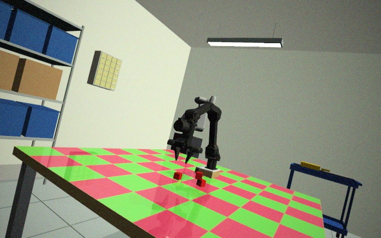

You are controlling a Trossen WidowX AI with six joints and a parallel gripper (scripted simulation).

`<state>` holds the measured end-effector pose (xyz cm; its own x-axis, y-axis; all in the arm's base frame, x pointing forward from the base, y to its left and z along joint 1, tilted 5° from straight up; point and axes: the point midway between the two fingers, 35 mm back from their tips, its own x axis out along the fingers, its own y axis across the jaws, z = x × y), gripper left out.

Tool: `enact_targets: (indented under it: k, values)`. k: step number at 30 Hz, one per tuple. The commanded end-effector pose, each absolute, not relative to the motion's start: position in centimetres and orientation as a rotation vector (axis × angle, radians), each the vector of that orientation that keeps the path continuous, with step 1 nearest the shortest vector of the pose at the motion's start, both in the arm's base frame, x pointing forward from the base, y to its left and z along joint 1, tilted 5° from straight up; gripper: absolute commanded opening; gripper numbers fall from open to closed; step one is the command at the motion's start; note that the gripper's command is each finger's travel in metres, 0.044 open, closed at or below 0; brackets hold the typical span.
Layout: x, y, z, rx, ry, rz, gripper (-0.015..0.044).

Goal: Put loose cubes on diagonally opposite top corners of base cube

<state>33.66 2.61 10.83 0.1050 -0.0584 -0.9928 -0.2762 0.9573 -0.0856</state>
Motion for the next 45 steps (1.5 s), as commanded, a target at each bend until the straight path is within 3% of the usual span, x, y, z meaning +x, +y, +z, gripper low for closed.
enact_targets:
  k: [1,35,41,45]
  values:
    - [33.6,2.3,8.1,-0.281,1.477,0.167,0.0265]
    - [34.0,2.0,3.3,-0.281,1.477,0.167,0.0265]
    - [34.0,2.0,3.3,-0.281,1.477,0.167,0.0107]
    - [34.0,2.0,3.4,-0.281,1.477,0.167,0.0105]
